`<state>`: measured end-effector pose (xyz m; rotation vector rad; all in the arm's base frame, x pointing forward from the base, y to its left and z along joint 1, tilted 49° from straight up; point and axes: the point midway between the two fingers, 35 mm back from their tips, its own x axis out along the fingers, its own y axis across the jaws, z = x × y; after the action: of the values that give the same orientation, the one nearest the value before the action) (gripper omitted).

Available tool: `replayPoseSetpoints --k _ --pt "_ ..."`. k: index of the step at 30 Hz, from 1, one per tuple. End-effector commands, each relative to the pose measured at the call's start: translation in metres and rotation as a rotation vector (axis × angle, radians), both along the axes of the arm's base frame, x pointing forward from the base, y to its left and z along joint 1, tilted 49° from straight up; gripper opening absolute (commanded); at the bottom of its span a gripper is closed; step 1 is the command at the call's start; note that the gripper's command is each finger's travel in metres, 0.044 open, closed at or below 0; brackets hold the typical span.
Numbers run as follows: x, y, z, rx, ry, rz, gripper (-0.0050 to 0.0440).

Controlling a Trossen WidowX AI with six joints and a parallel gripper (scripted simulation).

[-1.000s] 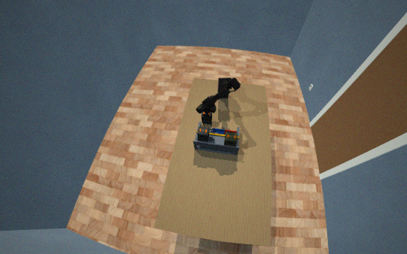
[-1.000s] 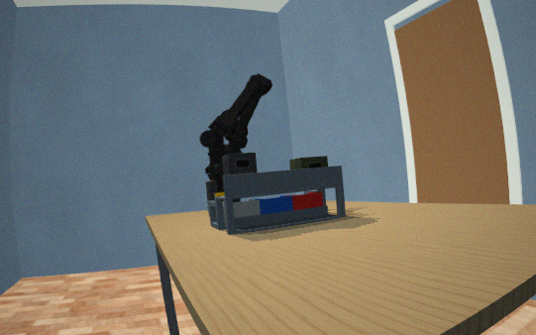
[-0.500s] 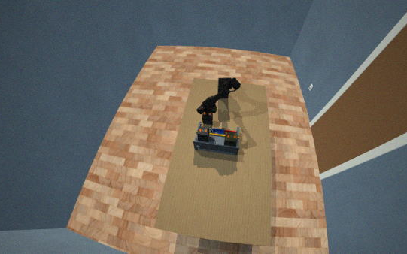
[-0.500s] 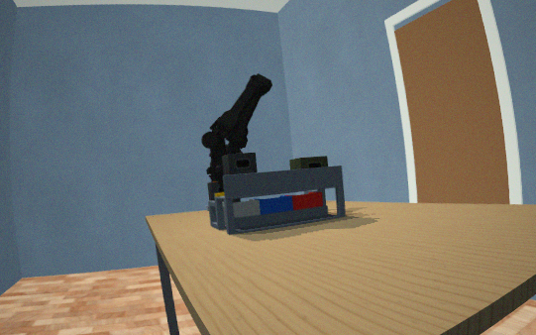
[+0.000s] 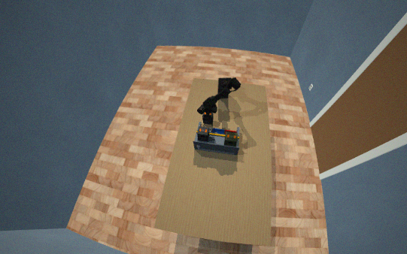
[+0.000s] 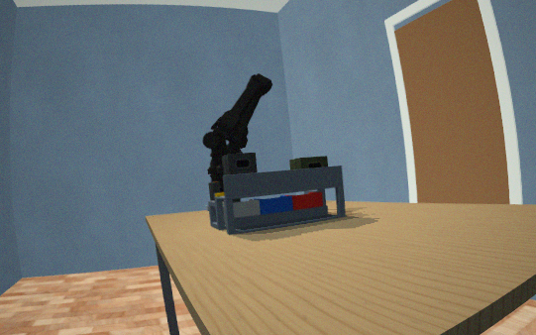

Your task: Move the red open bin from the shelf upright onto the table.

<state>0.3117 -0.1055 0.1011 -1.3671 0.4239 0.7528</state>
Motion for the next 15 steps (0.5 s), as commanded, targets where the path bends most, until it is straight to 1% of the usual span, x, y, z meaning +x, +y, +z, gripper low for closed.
replayPoseSetpoints --k 1,8,9,15 --pt "-0.0009 -0.0061 0.018 -0.031 -0.045 -0.021 0.0" --pt "-0.0009 -0.0061 0.018 -0.031 -0.045 -0.021 0.0" --pt "0.0006 -0.002 0.0124 -0.022 -0.032 -0.006 0.0" --pt "-0.0017 -0.004 0.0196 -0.031 -0.045 -0.021 0.0"
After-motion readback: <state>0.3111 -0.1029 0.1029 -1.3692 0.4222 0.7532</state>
